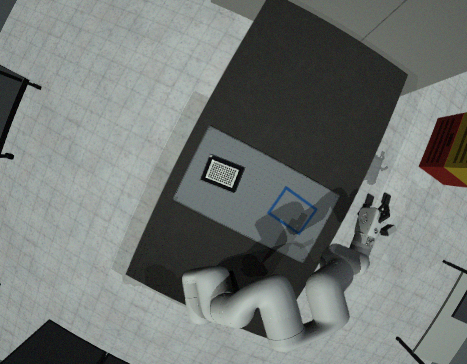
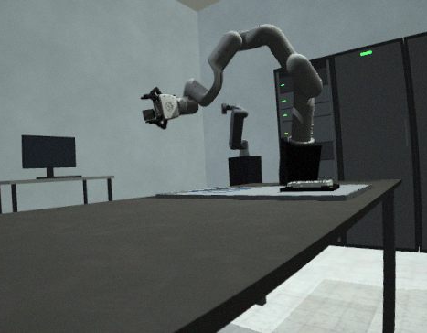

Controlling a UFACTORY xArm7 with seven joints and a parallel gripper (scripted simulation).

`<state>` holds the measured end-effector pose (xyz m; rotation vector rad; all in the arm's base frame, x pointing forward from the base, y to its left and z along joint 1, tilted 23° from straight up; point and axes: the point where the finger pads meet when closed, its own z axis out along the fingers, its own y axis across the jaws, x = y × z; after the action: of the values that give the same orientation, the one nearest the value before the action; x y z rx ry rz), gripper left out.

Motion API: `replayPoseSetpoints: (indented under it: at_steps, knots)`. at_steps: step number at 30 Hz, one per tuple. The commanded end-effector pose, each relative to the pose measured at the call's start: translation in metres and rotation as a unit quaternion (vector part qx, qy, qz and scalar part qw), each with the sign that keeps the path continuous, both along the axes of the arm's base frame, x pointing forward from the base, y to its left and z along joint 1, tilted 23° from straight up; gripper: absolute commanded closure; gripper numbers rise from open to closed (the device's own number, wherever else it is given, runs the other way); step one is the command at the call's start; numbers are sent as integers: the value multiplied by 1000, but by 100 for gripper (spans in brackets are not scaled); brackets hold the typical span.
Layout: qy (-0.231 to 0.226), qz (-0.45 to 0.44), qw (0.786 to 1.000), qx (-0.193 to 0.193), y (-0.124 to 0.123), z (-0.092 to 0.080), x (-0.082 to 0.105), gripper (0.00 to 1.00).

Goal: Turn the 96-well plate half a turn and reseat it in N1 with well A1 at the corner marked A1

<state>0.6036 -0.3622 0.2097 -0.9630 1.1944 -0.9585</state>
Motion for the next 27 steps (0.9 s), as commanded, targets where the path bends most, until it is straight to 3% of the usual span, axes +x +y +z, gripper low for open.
replayPoseSetpoints:
  at_steps: [1,17,21,27]
  knots:
    - [-1,-1,1000,-2,-2,2,0,0]
    - [-1,-1,1000,-2,-2,2,0,0]
    - [33,42,998,24,17,-2,5,0]
    - [33,42,998,24,36,-7,10,0]
